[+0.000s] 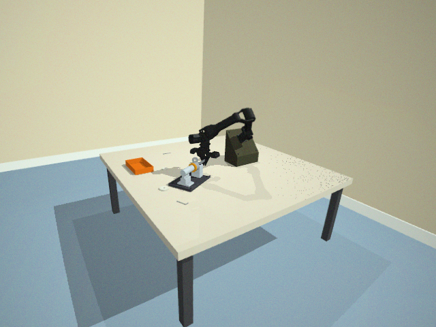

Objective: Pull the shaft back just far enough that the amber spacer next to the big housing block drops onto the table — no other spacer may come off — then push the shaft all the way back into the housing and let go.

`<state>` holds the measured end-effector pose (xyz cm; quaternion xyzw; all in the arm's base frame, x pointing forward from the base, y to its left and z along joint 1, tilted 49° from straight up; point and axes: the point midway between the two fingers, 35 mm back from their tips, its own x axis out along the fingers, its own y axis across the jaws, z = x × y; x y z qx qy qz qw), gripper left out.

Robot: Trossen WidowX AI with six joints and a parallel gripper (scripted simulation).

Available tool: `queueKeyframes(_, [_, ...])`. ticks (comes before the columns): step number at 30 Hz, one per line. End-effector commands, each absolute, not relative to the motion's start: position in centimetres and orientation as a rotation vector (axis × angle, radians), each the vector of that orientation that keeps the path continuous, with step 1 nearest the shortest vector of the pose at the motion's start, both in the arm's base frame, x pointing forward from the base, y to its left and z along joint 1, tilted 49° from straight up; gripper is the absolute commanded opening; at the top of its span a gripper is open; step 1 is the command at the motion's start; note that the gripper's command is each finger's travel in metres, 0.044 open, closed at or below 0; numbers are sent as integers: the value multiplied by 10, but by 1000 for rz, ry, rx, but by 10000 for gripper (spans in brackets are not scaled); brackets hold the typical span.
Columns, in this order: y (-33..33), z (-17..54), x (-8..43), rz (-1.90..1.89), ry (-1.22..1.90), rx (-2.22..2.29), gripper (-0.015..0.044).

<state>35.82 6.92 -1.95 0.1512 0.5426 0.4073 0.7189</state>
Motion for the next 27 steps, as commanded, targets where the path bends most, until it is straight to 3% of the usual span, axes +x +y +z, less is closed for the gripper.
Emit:
queueKeyframes(1, [69, -19, 357, 901, 1200, 330, 0])
queueKeyframes(27, [68, -20, 354, 901, 1200, 330, 0])
